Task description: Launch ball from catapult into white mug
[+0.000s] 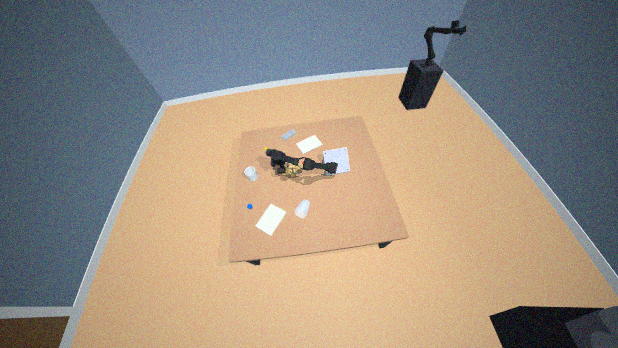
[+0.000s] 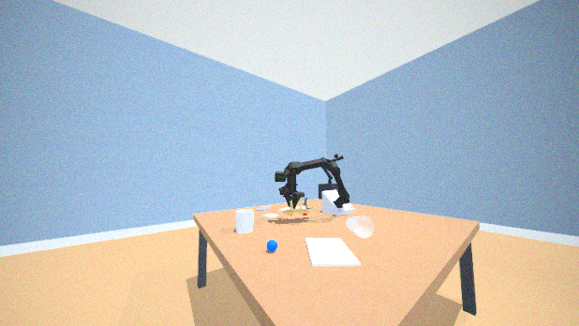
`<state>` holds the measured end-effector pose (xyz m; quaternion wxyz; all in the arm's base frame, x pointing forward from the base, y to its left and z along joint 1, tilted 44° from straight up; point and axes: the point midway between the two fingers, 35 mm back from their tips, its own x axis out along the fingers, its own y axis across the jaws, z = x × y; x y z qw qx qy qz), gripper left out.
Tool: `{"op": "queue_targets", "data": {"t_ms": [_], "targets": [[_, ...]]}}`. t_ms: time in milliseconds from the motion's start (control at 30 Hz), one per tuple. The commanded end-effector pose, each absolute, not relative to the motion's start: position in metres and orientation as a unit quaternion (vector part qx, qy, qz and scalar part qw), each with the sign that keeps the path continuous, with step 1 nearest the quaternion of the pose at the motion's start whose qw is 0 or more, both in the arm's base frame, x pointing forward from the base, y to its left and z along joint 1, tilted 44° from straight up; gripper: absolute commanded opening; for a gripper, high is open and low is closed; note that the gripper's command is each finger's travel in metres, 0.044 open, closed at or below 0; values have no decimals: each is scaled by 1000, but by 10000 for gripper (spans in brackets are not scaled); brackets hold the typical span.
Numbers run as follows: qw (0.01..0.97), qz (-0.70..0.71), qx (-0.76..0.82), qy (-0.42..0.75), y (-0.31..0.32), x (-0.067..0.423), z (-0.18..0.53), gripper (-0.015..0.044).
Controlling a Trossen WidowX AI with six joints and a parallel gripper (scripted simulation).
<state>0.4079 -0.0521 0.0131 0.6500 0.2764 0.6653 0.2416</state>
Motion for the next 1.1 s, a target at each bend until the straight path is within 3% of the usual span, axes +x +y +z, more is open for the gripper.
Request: {"op": "queue_targets", "data": {"t_ms": [0,1067], "targets": [[649,244,271,667,-48,409,11,0],[649,247,269,668,-19,409,-19,0]]}}
